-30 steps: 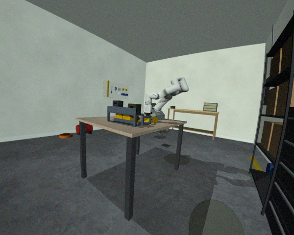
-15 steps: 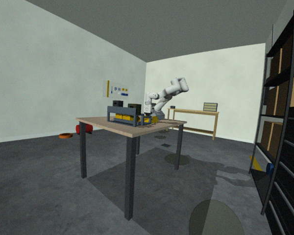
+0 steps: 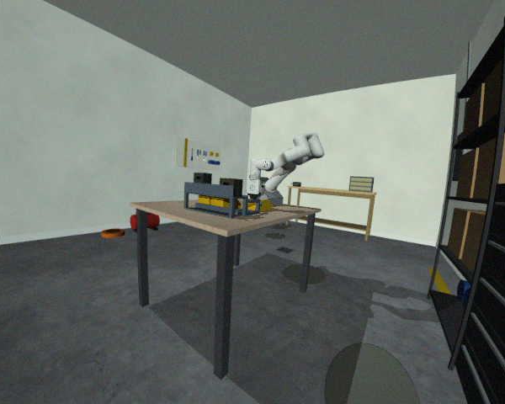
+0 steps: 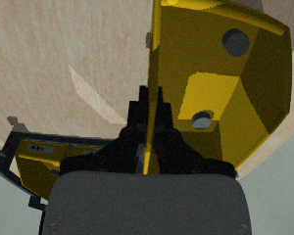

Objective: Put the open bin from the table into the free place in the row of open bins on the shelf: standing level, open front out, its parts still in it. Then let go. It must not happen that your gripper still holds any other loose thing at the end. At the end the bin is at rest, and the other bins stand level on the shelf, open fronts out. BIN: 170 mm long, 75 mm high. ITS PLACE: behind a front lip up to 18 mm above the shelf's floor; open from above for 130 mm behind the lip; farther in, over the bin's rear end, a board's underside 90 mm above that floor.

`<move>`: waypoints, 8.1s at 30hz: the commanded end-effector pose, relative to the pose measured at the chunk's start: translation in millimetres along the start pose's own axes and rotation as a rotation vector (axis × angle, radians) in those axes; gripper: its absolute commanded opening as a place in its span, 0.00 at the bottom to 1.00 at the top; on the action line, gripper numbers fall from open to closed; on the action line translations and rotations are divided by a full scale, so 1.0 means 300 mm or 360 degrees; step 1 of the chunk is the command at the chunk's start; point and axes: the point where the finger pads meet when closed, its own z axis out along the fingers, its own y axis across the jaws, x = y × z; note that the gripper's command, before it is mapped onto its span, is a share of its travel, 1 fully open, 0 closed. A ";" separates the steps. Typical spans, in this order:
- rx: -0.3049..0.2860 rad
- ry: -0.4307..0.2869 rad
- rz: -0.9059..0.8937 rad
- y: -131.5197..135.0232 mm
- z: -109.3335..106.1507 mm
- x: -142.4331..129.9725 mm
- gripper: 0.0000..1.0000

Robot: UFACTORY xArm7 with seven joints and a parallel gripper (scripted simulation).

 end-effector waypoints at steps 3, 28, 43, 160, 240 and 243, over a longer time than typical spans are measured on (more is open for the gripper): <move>-0.0001 -0.0005 0.0002 0.000 -0.004 -0.004 0.00; -0.0001 -0.0006 0.0002 -0.004 -0.006 -0.004 0.00; 0.0000 -0.0003 0.0002 -0.006 -0.006 -0.001 0.28; -0.0007 -0.0004 0.0002 -0.006 -0.317 0.000 0.33; 0.0007 -0.0006 -0.2053 0.164 -0.305 -0.294 0.33; 0.0007 -0.0006 -0.2053 0.164 -0.305 -0.294 0.33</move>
